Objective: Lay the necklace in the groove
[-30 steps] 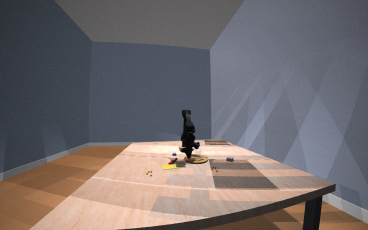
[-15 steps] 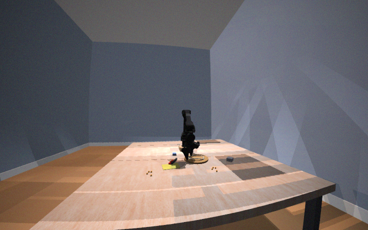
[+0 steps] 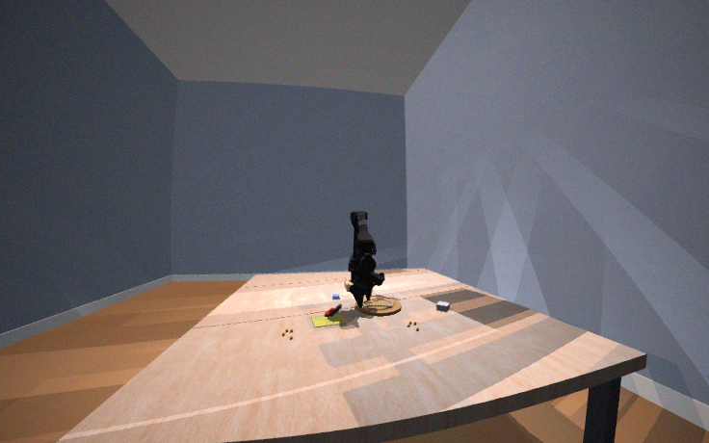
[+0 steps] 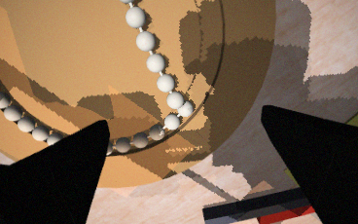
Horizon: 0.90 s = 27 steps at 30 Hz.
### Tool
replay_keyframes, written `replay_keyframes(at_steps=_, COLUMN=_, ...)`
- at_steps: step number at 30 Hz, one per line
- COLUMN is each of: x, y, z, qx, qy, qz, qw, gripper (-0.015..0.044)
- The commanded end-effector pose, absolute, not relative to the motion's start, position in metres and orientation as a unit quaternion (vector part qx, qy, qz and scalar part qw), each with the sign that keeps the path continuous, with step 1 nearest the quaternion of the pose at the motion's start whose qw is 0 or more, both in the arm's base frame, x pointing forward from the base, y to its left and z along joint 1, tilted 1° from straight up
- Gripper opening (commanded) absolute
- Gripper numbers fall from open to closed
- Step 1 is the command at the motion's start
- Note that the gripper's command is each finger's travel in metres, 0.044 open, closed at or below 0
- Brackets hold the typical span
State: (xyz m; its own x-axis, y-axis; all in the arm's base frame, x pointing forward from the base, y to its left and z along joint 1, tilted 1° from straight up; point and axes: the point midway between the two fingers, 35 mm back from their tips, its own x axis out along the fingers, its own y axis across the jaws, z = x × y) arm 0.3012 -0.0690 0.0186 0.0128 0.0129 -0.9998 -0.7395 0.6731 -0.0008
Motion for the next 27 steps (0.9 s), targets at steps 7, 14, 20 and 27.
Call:
replay_keyframes(at_steps=7, x=0.312, y=-0.053, z=0.025, qx=-0.121, qy=0.691, qz=0.129, qw=0.701, gripper=0.0256)
replay_keyframes(at_steps=14, x=0.325, y=-0.031, z=0.034, qx=0.097, qy=0.697, qz=-0.085, qw=0.705, gripper=0.012)
replay_keyframes(at_steps=20, x=0.334, y=-0.01, z=0.041, qx=0.278, qy=0.651, qz=-0.263, qw=0.655, gripper=0.012)
replay_keyframes(at_steps=27, x=0.34, y=0.006, z=0.046, qx=0.392, qy=0.593, qz=-0.376, qw=0.594, gripper=0.012)
